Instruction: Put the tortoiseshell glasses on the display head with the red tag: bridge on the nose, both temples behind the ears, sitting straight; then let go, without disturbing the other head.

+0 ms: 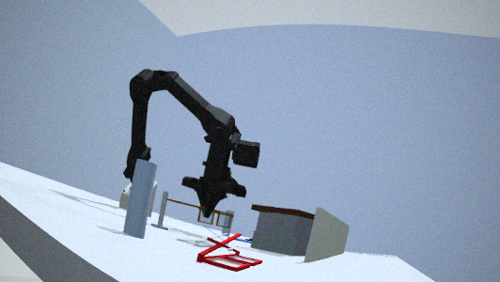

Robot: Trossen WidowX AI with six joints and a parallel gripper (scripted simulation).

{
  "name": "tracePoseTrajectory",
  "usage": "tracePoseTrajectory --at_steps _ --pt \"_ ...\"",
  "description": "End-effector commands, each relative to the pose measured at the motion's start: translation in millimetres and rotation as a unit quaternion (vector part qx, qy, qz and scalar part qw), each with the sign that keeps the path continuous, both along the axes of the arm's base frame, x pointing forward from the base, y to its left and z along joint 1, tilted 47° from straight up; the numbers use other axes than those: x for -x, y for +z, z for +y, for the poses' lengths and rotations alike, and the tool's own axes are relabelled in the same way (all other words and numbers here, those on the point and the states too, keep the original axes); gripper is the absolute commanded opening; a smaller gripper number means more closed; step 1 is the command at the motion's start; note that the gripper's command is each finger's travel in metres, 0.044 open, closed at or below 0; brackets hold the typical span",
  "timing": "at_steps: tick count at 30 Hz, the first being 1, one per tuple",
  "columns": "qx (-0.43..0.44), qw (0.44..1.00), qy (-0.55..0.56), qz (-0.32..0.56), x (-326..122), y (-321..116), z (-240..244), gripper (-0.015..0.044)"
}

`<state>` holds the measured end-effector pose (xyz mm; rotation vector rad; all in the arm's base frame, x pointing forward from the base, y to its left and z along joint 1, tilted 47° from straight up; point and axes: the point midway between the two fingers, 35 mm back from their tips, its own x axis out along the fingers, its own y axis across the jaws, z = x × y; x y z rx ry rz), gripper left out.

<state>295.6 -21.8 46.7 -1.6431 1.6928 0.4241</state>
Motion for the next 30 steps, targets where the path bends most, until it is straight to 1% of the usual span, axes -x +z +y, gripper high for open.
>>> tracePoseTrajectory --at_steps 1,30 --pt "0.003 1.0 0.003 0.004 1 -3 -3 0.0" --pt "0.006 1.0 0.003 0.004 2 -19 -23 0.0"
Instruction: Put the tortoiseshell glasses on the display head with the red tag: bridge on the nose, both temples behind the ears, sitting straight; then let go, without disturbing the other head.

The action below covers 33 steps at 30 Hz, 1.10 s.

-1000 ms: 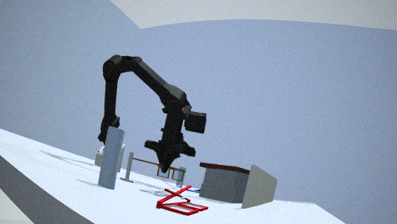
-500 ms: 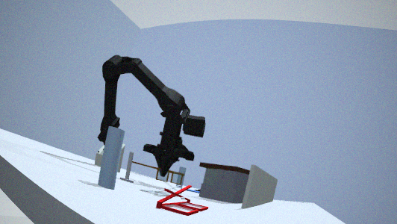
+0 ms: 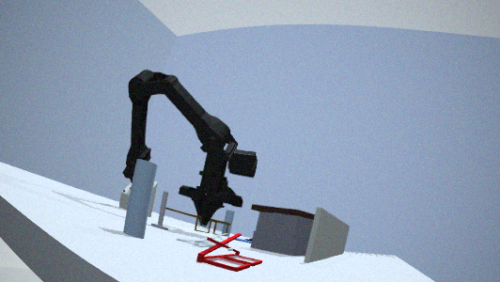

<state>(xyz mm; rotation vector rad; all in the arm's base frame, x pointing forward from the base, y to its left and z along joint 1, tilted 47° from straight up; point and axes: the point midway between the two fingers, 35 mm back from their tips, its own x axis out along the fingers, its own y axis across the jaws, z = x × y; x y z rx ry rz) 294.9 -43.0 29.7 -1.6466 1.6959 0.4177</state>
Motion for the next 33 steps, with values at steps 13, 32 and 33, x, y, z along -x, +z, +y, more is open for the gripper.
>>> tracePoseTrajectory --at_steps 13,32,33 --pt "0.001 1.0 0.0 0.0 0 -3 -4 0.0107" --pt "0.003 1.0 0.003 0.004 13 0 4 0.0107" --pt "0.003 1.0 0.003 0.004 14 0 4 0.0107"
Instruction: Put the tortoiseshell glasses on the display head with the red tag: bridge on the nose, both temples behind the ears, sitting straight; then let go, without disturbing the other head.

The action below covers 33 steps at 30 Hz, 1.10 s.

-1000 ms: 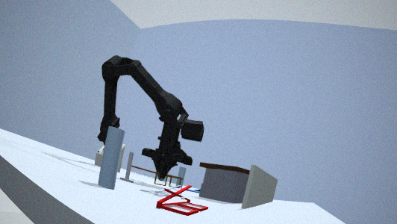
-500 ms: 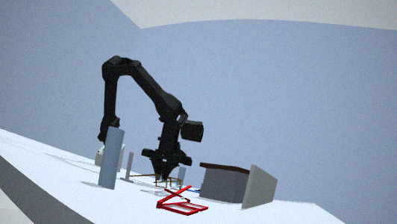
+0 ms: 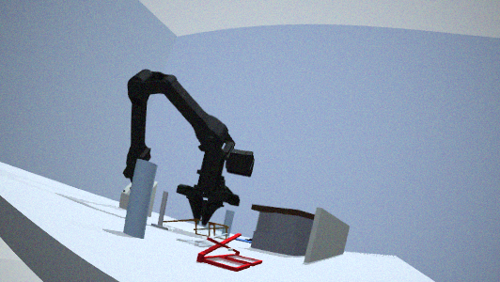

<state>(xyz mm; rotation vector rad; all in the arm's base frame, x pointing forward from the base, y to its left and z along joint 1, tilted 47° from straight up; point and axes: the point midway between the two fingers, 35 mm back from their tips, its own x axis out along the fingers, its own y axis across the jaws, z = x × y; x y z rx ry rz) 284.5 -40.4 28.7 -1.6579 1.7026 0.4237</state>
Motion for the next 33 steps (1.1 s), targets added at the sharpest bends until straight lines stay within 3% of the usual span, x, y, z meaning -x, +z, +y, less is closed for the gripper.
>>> tracePoseTrajectory --at_steps 1,12,16,25,27,33 --pt "-0.001 1.0 0.0 -0.001 4 1 2 0.0107" --pt "-0.002 1.0 0.0 -0.001 -4 36 36 0.0107" --pt "0.0 1.0 0.004 0.0 -3 32 32 0.02" --pt "-0.003 1.0 -0.01 -0.011 6 34 35 0.02" --pt "-0.003 1.0 -0.01 -0.011 6 34 35 0.0147" --pt "-0.003 1.0 -0.01 -0.011 6 34 35 0.014"
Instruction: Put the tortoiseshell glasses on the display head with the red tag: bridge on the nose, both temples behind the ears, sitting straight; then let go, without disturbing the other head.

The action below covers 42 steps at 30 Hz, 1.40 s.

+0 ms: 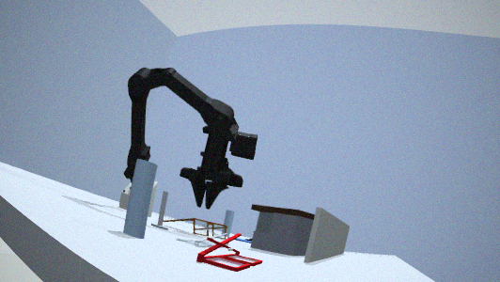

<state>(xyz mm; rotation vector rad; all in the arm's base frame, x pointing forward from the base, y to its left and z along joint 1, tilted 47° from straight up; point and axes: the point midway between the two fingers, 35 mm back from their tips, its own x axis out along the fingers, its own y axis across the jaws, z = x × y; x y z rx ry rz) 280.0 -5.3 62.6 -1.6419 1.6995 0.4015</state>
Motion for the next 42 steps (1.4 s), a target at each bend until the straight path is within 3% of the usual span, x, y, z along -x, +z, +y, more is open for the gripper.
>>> tracePoseTrajectory --at_steps 1,41,42 --pt "-0.002 1.0 -0.002 -0.002 1 0 0 0.014" --pt "-0.001 1.0 -0.002 -0.002 -3 -41 -43 0.014" --pt "-0.003 1.0 -0.006 -0.006 -5 -38 -42 0.0114"
